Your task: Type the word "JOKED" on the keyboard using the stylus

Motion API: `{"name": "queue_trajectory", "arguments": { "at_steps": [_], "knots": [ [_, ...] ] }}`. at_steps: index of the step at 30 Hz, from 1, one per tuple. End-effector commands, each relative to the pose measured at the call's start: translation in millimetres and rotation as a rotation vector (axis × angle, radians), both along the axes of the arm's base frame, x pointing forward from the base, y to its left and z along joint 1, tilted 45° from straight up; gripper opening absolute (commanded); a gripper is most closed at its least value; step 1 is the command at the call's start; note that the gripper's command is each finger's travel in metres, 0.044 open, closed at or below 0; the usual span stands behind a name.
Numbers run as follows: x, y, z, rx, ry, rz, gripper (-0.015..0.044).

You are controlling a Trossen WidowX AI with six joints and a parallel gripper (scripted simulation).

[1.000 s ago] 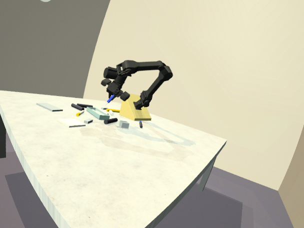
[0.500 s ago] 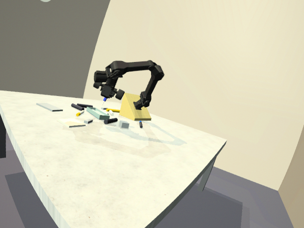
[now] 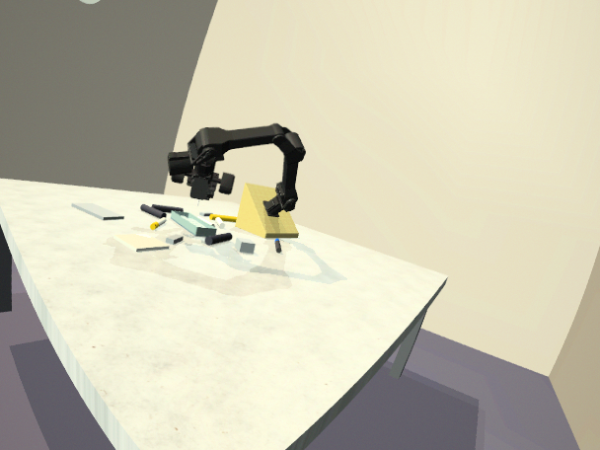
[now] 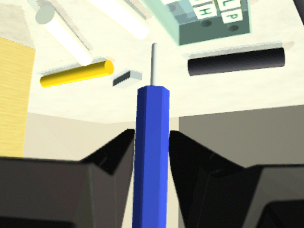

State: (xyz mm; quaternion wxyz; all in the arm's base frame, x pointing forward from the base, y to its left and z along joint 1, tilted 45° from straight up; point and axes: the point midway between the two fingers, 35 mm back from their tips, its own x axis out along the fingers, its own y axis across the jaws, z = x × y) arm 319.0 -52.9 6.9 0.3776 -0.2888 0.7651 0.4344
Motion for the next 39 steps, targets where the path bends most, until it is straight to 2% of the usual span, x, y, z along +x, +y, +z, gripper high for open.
{"name": "queue_trajectory", "arguments": {
  "at_steps": [1,8,25,28,39],
  "knots": [
    [2.0,-1.1,-0.5,-0.001,0.009,0.022,0.0000],
    [0.2,22.0,-23.0,0.000,0.010,0.022,0.0000],
    [0.1,22.8,-23.7,0.000,0.010,0.022,0.0000],
    [2.2,23.0,-24.2,0.000,0.009,0.022,0.0079],
    [3.6,23.2,-24.6,0.000,0.009,0.022,0.0081]
  ]
}}
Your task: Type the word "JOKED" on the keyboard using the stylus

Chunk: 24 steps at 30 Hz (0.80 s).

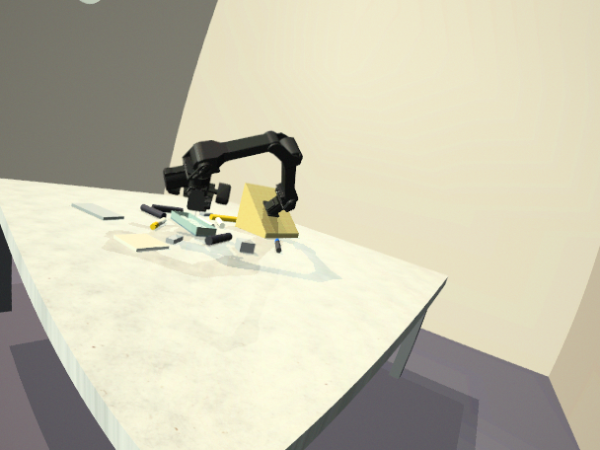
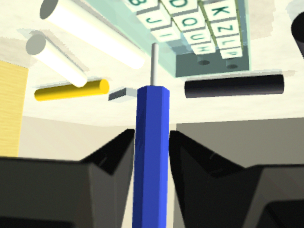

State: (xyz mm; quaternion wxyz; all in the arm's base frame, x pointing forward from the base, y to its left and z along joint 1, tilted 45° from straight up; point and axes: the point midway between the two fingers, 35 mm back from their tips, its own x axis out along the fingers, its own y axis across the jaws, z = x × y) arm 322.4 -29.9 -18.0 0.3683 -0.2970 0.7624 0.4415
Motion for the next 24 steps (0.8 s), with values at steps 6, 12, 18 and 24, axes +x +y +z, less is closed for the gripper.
{"name": "queue_trajectory", "arguments": {
  "at_steps": [6,12,18,24],
  "knots": [
    [0.3,0.1,0.4,-0.002,-0.001,-0.005,0.0081],
    [-1.1,2.3,-1.2,-0.001,-0.001,-0.005,0.0081],
    [-1.5,3.5,-2.2,-0.001,0.000,-0.005,0.0081],
    [-1.6,6.4,-5.1,-0.001,0.000,-0.005,0.0081]
  ]
}}
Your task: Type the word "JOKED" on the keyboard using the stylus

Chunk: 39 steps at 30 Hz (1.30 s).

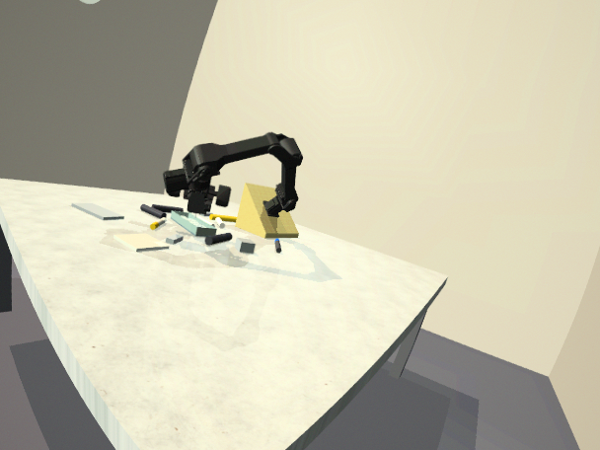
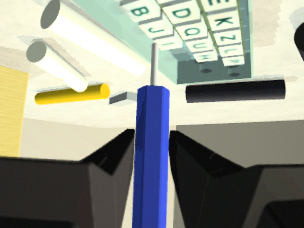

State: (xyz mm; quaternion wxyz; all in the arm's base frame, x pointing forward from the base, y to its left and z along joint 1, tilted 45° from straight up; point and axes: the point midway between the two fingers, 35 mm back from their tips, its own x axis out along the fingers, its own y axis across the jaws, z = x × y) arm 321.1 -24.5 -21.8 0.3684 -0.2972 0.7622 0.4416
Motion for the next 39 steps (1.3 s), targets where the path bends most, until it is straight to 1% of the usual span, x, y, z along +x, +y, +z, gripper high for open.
{"name": "queue_trajectory", "arguments": {
  "at_steps": [1,31,39],
  "knots": [
    [-0.3,1.6,-1.9,-0.001,0.000,-0.006,0.0081],
    [-0.5,8.8,-9.1,-0.001,0.000,-0.006,0.0081],
    [0.2,-18.0,17.6,-0.003,0.000,-0.006,0.0081]
  ]
}}
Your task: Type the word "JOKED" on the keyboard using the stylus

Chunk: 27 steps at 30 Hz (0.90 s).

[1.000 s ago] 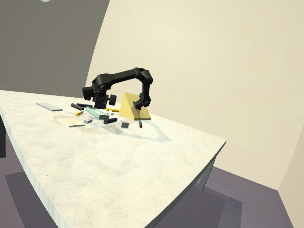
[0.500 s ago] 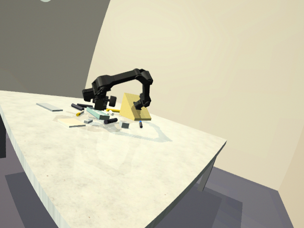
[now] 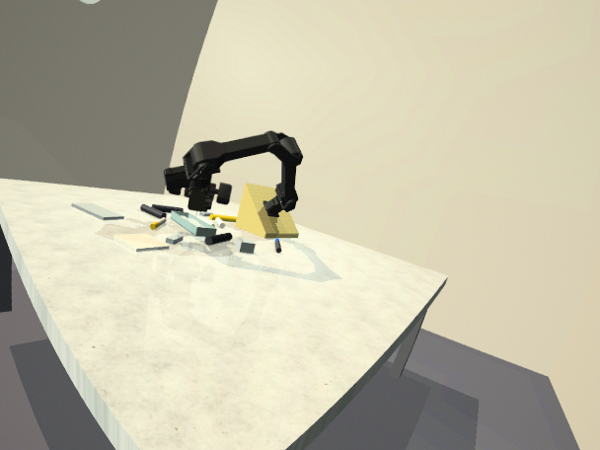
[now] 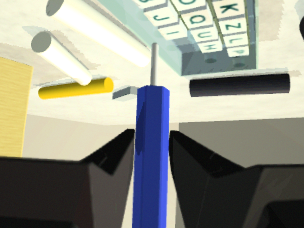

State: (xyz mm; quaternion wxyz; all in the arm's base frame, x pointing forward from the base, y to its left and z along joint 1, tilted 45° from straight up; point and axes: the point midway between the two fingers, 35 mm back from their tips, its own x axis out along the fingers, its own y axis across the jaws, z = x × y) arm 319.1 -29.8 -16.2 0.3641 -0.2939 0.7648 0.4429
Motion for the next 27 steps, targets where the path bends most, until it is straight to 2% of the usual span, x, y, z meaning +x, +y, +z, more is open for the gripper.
{"name": "queue_trajectory", "arguments": {
  "at_steps": [1,4,17,22,27],
  "knots": [
    [2.1,-13.8,13.2,-0.002,-0.012,-0.004,0.0081],
    [1.5,-10.8,10.0,-0.003,-0.013,-0.008,0.0084],
    [31.8,23.3,61.6,0.008,-0.269,0.251,0.0000],
    [40.4,38.3,84.3,0.010,-0.368,0.353,0.0000],
    [41.4,40.4,87.5,0.010,-0.382,0.366,0.0000]
  ]
}}
